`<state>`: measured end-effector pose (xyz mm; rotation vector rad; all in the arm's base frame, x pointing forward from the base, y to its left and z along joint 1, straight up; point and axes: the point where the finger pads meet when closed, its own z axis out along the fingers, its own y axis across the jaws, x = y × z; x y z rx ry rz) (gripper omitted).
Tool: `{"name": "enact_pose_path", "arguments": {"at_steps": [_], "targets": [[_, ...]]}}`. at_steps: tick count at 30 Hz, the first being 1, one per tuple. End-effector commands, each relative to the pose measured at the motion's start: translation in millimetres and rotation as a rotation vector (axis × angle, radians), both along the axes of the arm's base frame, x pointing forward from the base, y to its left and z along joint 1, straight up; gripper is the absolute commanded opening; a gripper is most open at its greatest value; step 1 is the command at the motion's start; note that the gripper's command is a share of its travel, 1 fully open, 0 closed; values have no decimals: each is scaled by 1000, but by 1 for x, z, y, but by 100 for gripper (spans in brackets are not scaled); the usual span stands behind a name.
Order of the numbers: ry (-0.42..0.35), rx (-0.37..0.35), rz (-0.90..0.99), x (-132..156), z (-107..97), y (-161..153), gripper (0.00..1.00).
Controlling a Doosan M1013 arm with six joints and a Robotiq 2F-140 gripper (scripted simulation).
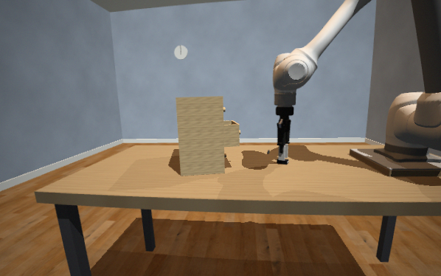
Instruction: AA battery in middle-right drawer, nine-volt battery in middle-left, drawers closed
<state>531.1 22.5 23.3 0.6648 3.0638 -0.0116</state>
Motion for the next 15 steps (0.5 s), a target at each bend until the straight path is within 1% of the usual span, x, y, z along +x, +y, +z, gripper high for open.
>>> {"name": "enact_pose_path", "arguments": {"at_steps": [1,6,15], "targets": [[4,2,1,-2,-12,0,26],[4,2,1,-2,-19,0,26],[4,2,1,-2,-20,0,26]]}}
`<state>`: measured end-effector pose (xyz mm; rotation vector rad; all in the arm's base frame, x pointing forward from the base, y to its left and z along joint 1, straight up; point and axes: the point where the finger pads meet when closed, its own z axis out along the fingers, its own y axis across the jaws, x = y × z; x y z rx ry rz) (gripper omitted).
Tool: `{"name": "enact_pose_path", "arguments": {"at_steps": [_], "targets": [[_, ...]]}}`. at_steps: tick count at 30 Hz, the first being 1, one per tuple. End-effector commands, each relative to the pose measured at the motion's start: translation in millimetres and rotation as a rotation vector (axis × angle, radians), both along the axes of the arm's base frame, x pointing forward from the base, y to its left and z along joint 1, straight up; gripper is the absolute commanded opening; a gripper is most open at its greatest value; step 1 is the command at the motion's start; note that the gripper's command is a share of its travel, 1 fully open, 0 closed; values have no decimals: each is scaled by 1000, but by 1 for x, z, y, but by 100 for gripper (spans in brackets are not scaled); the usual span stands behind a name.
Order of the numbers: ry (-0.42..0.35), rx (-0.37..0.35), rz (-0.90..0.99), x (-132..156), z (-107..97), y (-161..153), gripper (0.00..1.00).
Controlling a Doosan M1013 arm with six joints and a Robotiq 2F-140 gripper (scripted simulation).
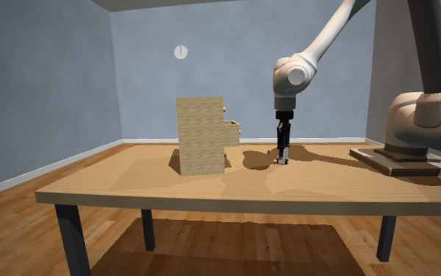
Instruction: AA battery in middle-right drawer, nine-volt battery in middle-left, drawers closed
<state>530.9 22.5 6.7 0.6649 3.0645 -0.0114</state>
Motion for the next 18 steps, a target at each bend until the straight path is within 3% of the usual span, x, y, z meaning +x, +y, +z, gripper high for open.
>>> {"name": "enact_pose_path", "arguments": {"at_steps": [1,15,16,18], "targets": [[3,1,1,-2,-3,0,26],[3,1,1,-2,-3,0,26],[3,1,1,-2,-3,0,14],[3,1,1,-2,-3,0,14]]}}
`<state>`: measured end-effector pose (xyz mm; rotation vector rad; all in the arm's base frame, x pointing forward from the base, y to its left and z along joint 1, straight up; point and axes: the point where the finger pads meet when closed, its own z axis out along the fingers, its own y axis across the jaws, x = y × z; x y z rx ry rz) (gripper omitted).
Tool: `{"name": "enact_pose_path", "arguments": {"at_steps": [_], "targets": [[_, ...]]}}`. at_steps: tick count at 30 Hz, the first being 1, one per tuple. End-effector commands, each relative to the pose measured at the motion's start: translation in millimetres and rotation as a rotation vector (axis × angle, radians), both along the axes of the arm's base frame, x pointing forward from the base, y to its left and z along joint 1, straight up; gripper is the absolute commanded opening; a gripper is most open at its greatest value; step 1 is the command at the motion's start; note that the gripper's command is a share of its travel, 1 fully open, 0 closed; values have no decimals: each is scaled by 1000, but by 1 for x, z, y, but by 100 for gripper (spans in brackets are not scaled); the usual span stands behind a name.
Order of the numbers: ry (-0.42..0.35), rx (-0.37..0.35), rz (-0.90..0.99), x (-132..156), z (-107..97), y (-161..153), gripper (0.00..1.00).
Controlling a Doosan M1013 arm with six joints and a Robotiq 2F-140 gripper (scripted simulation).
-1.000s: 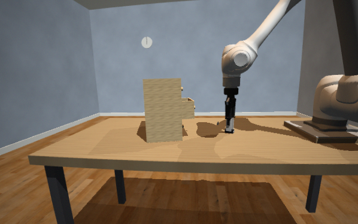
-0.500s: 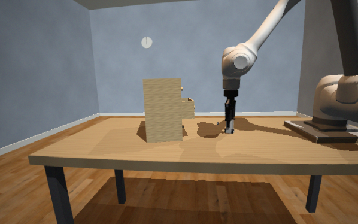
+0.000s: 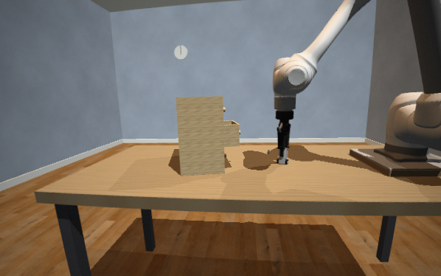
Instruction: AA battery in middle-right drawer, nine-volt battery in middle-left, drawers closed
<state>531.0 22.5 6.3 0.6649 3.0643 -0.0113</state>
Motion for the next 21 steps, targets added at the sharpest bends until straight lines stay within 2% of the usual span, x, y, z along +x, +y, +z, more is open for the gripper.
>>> {"name": "enact_pose_path", "arguments": {"at_steps": [1,18,21], "targets": [[3,1,1,-2,-3,0,14],[3,1,1,-2,-2,0,14],[3,1,1,-2,8,0,14]]}}
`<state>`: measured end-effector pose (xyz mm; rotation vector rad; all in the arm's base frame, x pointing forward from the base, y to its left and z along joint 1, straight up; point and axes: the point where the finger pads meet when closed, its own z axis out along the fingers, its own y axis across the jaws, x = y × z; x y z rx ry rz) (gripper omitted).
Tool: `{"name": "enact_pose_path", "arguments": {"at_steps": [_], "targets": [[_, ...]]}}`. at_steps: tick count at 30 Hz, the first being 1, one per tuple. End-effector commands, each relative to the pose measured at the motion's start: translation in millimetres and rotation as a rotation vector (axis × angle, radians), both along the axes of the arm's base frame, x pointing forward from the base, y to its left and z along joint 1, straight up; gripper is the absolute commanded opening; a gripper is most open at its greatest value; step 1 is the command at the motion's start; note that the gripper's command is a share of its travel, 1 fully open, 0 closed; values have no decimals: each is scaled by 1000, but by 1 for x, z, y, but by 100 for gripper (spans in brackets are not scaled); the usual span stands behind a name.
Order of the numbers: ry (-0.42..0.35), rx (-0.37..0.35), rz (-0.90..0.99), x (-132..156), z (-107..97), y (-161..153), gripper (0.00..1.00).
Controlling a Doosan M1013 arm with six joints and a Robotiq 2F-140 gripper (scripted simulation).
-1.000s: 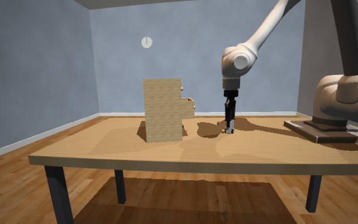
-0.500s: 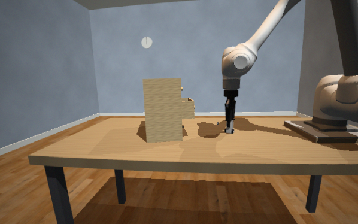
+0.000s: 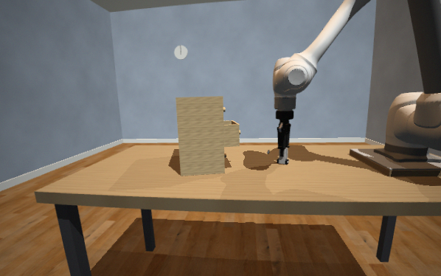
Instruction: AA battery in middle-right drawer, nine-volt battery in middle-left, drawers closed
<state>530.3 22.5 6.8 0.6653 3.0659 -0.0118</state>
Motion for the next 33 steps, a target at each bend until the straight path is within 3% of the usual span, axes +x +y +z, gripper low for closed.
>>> {"name": "enact_pose_path", "arguments": {"at_steps": [1,7,11,28,33], "targets": [[2,1,1,-1,16,0,14],[2,1,1,-1,83,0,14],[2,1,1,-1,95,0,14],[2,1,-7,-1,97,0,14],[1,2,-115,3,97,0,14]]}}
